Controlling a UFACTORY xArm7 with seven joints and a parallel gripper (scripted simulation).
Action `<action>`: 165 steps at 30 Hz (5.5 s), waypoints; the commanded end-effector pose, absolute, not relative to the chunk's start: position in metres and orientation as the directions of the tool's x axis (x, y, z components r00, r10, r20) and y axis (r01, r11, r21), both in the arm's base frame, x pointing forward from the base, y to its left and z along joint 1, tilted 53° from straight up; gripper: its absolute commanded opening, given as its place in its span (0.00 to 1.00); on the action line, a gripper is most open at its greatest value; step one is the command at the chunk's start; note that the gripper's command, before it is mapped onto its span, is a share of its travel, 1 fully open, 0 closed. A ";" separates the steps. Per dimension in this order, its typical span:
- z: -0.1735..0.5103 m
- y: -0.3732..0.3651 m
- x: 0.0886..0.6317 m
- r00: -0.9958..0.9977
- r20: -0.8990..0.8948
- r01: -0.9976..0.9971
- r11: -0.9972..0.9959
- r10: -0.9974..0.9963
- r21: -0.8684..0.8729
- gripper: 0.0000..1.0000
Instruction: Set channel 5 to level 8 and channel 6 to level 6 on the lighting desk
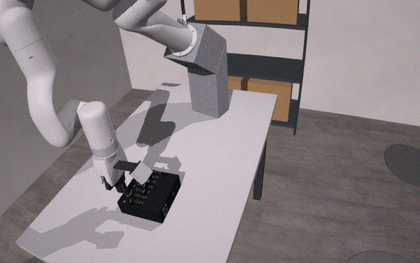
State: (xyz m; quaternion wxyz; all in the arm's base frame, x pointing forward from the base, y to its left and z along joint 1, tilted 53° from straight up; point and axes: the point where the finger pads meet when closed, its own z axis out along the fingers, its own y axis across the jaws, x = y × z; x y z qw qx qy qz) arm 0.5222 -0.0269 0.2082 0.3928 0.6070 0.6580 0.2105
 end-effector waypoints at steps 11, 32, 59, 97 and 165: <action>0.209 -0.026 0.522 0.045 -0.261 0.632 0.175 0.964 0.755 0.00; 0.209 -0.026 0.523 0.045 -0.261 0.632 0.175 0.964 0.755 0.00; 0.209 -0.026 0.523 0.045 -0.261 0.632 0.175 0.964 0.755 0.00; 0.202 -0.028 0.532 0.045 -0.261 0.632 0.175 0.964 0.755 0.00; 0.197 -0.009 0.533 0.045 -0.261 0.632 0.175 0.964 0.755 0.00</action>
